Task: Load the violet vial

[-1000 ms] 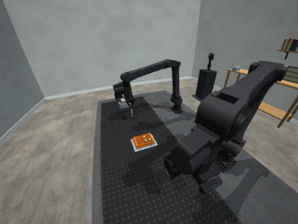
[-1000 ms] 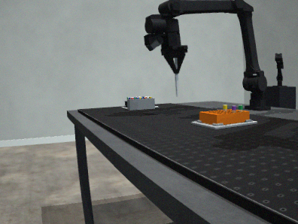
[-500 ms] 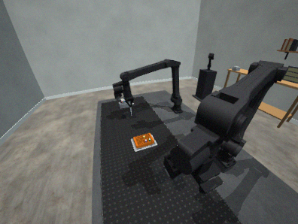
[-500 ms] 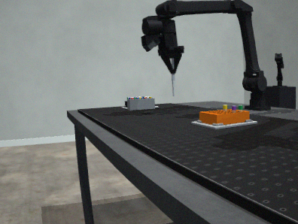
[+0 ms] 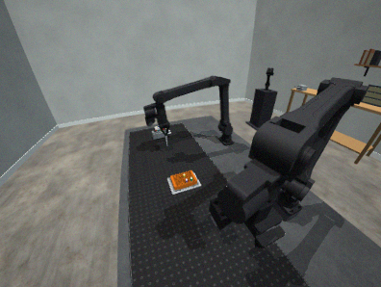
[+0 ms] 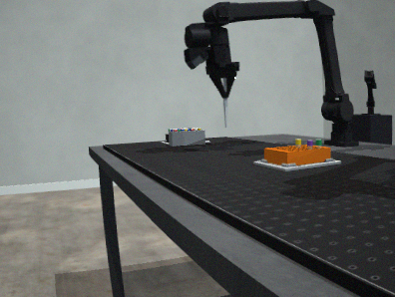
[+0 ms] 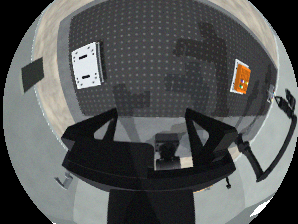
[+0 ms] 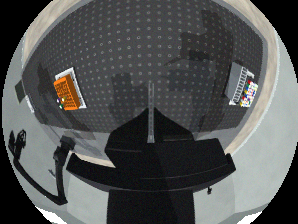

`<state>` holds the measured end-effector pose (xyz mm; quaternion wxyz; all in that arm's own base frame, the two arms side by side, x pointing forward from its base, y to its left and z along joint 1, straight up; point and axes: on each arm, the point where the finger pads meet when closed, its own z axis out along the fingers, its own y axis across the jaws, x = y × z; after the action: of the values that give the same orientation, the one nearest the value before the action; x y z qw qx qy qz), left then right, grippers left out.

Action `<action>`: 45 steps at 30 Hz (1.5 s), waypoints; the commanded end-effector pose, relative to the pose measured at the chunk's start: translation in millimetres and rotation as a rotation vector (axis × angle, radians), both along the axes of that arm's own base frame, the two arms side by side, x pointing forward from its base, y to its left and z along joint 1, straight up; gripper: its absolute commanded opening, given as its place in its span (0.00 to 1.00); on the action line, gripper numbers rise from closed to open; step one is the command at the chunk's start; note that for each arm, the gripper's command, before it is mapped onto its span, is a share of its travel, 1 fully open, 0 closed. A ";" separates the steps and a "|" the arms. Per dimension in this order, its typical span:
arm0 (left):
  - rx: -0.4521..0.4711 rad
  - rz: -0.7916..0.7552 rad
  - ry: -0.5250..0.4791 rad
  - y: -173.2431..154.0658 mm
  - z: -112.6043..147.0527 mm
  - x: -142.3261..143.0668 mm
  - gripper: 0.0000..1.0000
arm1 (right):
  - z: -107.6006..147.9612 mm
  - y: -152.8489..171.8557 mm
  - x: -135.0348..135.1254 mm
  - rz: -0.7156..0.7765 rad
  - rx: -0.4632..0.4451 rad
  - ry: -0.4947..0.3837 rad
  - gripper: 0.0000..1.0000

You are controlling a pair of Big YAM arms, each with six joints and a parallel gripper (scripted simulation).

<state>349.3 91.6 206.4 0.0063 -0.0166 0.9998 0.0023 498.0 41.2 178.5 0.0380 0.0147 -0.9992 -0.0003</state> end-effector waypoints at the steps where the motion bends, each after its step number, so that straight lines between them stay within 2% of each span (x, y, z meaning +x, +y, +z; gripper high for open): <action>1: -0.010 -0.020 0.026 -4.4 -8.3 -0.6 1.00 | 39.7 -9.0 14.2 0.008 0.005 -0.083 0.07; 13: -0.010 -0.020 0.026 -4.4 -8.3 -0.6 1.00 | 36.9 -25.9 16.8 0.008 0.003 -0.076 0.07; 21: -0.010 -0.020 0.026 -4.4 -8.3 -0.6 1.00 | 19.3 -39.6 21.1 0.008 0.000 -0.040 0.07; 45: -0.010 -0.020 0.026 -4.4 -8.3 -0.6 1.00 | 17.0 -77.1 25.6 0.008 -0.003 -0.034 0.07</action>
<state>349.3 91.6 206.4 0.0063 -0.0166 0.9998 0.0023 506.4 -26.6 179.6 0.0387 0.0141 -0.9992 0.0000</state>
